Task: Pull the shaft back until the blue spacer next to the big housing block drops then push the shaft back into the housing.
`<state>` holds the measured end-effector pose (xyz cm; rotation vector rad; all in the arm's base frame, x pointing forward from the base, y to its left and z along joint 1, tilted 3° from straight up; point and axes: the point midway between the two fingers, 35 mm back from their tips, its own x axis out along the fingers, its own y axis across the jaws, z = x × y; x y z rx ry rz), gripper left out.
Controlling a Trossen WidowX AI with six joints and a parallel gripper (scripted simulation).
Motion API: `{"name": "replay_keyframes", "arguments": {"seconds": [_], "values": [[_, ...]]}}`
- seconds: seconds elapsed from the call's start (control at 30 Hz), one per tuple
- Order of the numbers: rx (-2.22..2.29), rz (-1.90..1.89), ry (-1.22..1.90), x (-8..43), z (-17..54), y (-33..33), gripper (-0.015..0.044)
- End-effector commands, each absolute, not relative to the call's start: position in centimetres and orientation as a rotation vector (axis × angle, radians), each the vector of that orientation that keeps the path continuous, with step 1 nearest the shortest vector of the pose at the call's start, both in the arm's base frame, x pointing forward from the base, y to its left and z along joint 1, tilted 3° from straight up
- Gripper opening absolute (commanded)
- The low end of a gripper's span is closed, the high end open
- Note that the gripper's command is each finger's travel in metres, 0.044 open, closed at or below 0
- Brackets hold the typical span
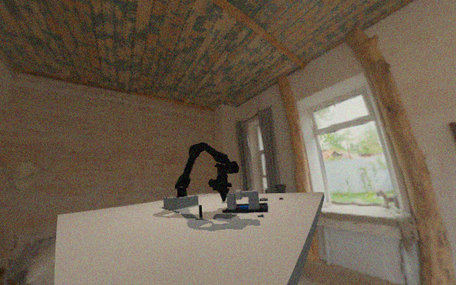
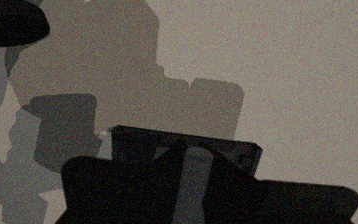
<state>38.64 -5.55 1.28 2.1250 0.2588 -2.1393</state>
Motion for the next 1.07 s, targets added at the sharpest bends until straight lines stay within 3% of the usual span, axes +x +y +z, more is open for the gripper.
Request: {"name": "replay_keyframes", "arguments": {"seconds": [0.0,0.73,1.03], "values": [[2.140,-2.127,0.259,39.04,1.44,-5.47,0.0000],[2.140,-2.127,0.259,39.14,1.45,-5.45,0.0000],[2.125,-2.140,0.259,38.75,1.27,-5.53,0.0236]]}}
